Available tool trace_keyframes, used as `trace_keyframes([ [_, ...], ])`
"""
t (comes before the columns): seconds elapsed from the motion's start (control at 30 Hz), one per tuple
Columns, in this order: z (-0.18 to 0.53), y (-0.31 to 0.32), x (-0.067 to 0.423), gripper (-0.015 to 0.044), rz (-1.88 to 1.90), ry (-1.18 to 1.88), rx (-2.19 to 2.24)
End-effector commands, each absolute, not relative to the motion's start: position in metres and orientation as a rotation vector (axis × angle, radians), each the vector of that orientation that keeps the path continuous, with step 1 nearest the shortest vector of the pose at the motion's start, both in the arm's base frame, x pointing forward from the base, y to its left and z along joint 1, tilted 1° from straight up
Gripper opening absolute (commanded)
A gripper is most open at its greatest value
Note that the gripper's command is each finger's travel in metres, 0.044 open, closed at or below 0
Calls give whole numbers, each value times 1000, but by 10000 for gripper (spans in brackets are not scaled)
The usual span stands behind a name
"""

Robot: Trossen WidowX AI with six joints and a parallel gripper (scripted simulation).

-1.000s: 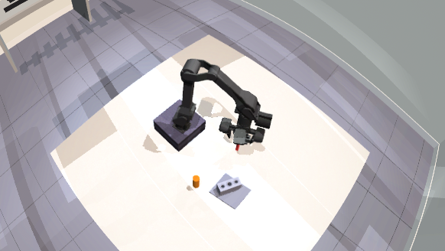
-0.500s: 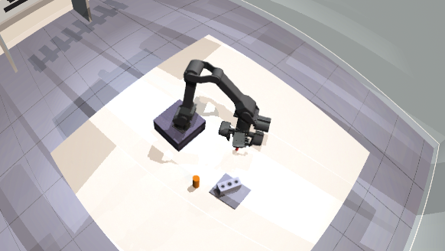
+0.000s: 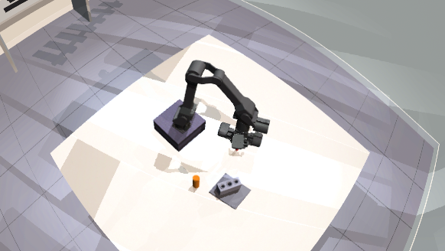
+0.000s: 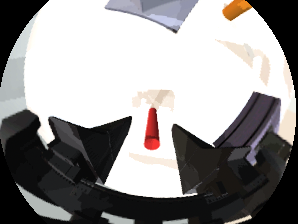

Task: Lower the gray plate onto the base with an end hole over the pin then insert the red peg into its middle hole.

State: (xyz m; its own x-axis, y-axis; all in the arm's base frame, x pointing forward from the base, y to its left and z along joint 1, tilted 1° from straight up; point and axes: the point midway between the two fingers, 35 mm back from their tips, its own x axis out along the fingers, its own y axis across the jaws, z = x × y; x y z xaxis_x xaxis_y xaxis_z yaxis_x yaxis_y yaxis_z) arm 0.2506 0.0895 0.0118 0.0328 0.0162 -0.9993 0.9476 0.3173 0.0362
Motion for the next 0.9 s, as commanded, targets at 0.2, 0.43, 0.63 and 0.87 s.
trace_keyframes([
  [0.2,11,89,251,13,-943,1323,995],
  [0.43,11,89,251,0,-943,1323,995],
  [0.63,21,90,252,0,-943,1323,995],
  [0.87,42,90,254,0,-942,1322,995],
])
